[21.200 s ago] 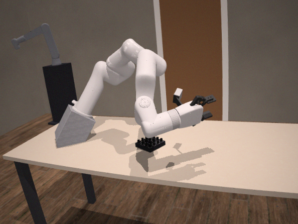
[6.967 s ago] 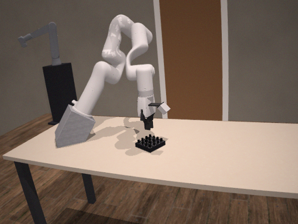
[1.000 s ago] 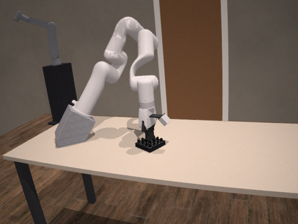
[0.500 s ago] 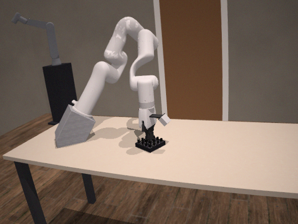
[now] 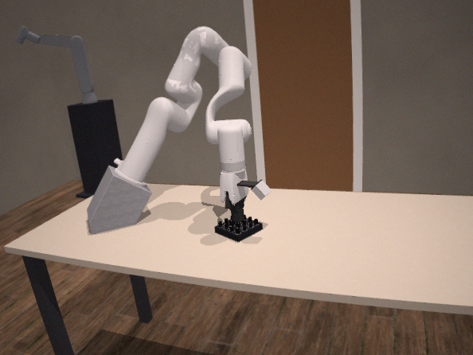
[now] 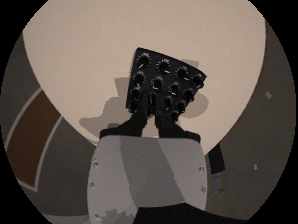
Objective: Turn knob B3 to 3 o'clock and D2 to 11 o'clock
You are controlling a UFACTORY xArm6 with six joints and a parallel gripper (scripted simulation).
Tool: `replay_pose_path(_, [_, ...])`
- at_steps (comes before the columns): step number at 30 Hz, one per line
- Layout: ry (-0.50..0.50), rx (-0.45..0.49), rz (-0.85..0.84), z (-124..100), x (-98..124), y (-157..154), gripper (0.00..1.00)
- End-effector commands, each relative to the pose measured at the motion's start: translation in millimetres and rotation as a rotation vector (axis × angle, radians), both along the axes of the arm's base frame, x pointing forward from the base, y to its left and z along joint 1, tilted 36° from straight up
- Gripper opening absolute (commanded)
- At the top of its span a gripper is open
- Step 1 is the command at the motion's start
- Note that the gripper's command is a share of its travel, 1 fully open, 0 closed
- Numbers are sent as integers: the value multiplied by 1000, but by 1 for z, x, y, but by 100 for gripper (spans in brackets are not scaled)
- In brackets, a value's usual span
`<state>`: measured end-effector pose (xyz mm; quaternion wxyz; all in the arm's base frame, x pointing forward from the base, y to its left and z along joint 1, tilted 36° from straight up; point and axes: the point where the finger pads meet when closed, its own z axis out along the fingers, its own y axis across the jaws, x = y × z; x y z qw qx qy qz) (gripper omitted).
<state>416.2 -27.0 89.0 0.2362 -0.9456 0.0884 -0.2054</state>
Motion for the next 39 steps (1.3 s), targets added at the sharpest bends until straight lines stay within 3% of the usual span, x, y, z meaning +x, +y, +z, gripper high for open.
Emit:
replay_pose_path(1, [-2,-1,-1,1,1,-1,8])
replay_pose_path(27, [-25,-24,43,1,1,-1,8])
replay_pose_path(39, [-107,-111,205,1,1,-1,8])
